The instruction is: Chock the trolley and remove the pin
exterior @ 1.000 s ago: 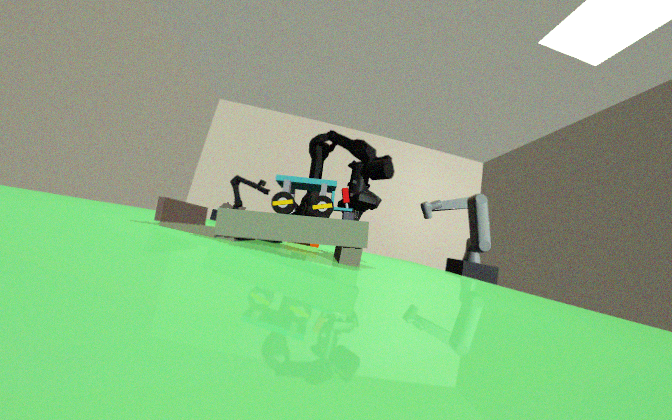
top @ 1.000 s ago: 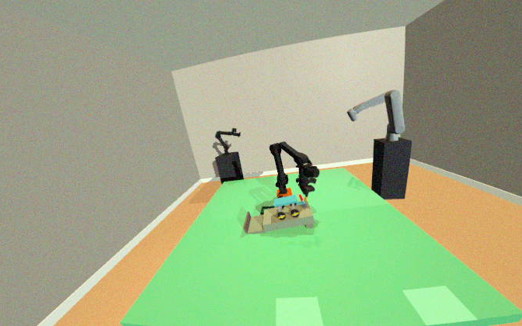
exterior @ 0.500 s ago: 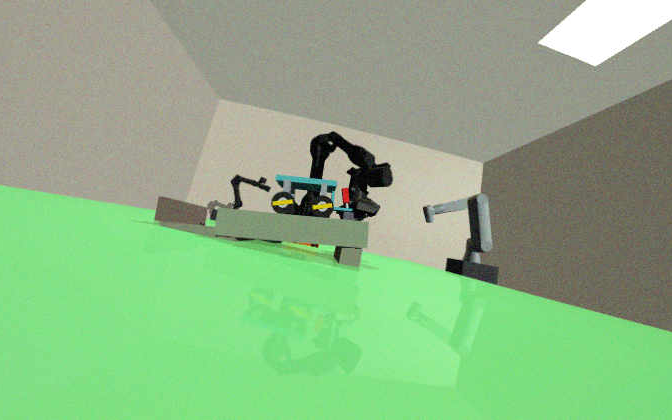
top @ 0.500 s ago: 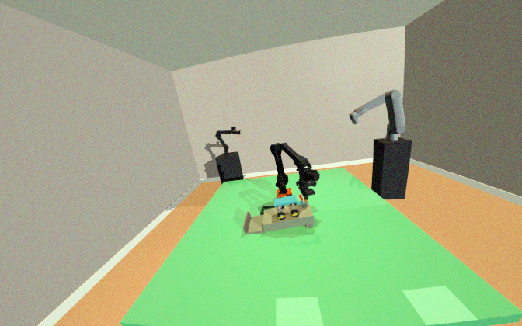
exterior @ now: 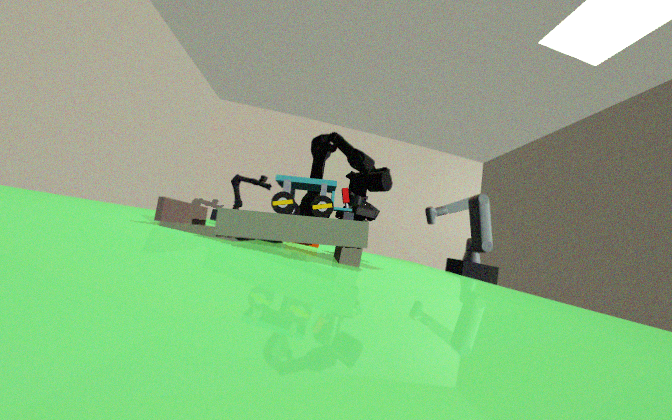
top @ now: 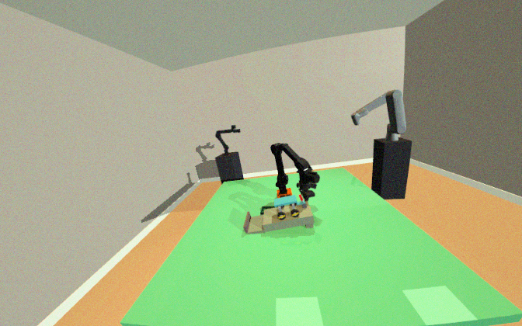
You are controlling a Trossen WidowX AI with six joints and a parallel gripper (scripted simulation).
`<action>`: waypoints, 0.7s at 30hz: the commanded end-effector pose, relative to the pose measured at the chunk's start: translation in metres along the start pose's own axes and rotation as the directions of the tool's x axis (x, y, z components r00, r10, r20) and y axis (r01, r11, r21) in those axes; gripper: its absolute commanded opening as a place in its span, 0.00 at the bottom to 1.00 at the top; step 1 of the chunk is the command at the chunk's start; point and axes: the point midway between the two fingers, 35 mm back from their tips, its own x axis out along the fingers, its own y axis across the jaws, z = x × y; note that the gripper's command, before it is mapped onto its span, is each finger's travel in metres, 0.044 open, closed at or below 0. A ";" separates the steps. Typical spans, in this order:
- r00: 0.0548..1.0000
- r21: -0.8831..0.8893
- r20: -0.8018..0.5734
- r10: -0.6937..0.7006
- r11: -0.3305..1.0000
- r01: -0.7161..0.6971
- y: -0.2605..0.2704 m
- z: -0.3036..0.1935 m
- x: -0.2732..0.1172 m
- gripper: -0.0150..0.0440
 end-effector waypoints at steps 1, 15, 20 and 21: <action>1.000 -0.004 -0.007 0.006 1.000 -0.006 0.001 -0.001 0.008 0.58; 1.000 0.000 -0.002 0.003 1.000 -0.003 0.001 -0.001 0.013 0.34; 1.000 0.000 -0.002 0.003 1.000 -0.003 0.001 -0.001 0.013 0.29; 1.000 0.000 -0.002 0.003 1.000 -0.003 0.001 -0.001 0.013 0.27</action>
